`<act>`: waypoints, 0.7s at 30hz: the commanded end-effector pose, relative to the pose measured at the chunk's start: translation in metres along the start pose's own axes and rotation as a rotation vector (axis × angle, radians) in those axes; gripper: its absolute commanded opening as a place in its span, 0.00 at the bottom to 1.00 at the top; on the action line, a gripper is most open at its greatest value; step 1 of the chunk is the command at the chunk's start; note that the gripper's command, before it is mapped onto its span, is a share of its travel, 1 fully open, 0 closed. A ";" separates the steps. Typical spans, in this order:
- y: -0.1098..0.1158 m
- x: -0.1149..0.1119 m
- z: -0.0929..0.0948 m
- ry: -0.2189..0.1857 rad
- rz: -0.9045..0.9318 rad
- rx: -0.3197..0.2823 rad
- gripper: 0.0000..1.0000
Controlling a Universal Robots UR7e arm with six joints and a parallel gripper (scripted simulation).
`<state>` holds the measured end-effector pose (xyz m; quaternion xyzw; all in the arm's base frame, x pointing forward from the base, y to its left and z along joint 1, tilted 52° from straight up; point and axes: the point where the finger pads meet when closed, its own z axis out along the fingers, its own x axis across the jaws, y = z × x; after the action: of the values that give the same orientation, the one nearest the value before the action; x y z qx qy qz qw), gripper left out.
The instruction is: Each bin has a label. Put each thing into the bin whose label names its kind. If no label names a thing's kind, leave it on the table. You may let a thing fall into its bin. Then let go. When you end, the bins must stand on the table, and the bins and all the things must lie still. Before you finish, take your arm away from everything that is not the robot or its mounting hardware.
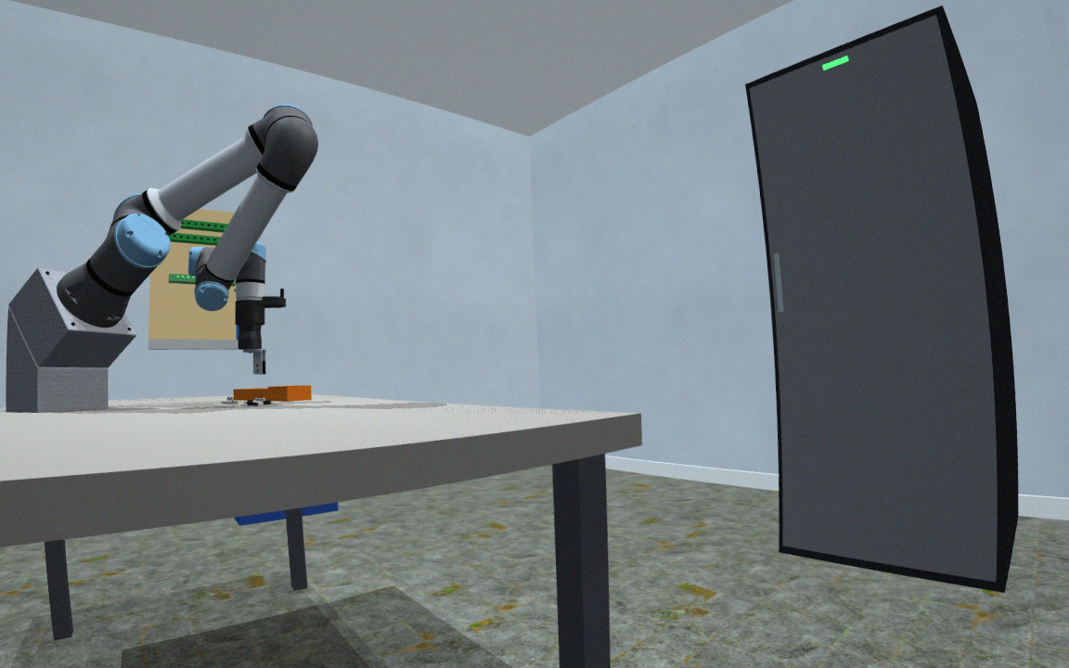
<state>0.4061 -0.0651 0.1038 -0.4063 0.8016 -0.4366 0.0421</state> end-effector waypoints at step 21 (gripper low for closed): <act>0.002 0.000 0.021 0.000 0.001 0.001 0.62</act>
<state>0.4078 -0.0699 0.0984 -0.4058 0.8018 -0.4366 0.0422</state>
